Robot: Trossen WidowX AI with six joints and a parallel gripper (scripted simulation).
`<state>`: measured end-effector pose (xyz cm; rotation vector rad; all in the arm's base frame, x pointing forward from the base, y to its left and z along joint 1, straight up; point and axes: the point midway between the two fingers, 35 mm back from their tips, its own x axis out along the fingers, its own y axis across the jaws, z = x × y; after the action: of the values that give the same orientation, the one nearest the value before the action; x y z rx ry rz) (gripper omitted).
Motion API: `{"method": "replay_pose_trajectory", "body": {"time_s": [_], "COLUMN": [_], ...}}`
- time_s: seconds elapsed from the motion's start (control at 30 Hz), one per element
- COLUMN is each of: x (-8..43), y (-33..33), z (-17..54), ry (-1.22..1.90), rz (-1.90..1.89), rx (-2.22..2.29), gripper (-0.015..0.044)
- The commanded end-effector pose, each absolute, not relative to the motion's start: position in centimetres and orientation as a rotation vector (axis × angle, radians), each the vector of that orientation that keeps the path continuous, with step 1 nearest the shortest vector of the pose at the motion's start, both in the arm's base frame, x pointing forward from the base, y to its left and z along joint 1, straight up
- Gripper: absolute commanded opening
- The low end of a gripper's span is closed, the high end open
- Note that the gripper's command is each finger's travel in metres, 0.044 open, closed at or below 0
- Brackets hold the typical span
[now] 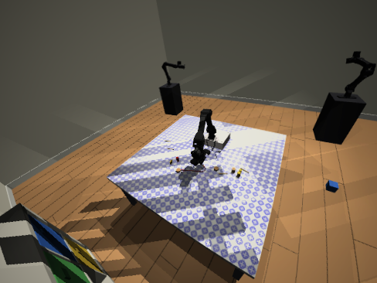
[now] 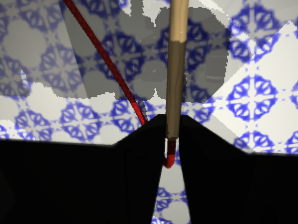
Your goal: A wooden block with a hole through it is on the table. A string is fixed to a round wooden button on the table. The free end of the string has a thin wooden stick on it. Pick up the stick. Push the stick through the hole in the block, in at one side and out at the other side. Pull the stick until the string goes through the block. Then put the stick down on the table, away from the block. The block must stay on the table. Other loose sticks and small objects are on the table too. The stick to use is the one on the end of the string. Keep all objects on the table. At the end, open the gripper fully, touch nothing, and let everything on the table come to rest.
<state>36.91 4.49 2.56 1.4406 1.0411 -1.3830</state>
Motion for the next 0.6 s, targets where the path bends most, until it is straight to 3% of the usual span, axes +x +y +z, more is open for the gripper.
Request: {"method": "replay_pose_trajectory", "body": {"time_s": [0.0,0.57], "x": [37.0,37.8], "y": [4.9,6.9], "z": [2.5,2.6], "ry": [1.049,1.050], "rz": [-1.374,-1.373], "rx": [1.445,1.447], "gripper": [0.0000,0.0000]}}
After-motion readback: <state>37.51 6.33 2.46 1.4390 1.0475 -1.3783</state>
